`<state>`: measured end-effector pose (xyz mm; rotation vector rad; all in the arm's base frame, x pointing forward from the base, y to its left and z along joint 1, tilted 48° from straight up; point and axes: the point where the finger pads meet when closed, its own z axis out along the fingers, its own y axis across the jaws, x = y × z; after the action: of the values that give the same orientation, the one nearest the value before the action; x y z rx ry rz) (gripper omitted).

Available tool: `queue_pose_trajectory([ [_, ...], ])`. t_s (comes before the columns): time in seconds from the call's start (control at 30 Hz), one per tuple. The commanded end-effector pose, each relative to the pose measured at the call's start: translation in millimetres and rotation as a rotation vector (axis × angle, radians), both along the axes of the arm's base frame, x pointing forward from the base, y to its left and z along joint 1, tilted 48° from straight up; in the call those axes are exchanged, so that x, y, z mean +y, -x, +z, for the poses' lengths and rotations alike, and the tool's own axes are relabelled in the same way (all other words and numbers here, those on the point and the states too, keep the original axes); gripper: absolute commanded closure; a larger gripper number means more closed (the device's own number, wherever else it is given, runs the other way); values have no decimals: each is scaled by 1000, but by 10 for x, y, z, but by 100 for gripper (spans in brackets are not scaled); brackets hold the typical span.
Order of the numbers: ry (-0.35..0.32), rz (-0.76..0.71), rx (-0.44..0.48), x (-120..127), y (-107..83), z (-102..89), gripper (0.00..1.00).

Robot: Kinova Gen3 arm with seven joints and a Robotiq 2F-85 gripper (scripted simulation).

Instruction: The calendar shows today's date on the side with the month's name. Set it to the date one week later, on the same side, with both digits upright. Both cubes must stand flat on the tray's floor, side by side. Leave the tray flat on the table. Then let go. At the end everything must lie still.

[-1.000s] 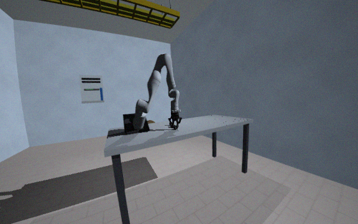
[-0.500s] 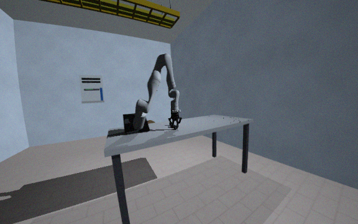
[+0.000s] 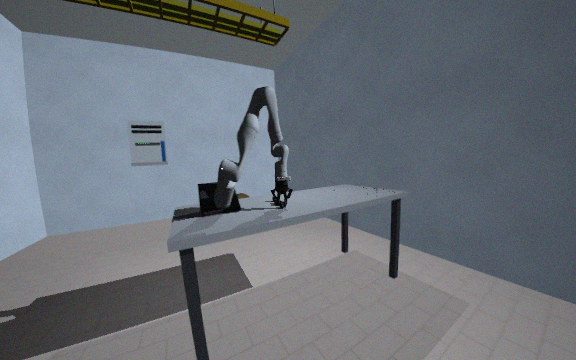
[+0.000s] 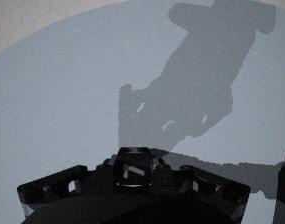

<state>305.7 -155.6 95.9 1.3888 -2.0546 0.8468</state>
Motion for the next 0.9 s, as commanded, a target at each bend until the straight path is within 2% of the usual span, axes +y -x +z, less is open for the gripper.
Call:
queue_pose_trajectory([
  [0.0, 0, 1, -1, 4, -4, 1, 72],
  [0.87, 0, 1, -1, -16, -2, -17, 72],
])
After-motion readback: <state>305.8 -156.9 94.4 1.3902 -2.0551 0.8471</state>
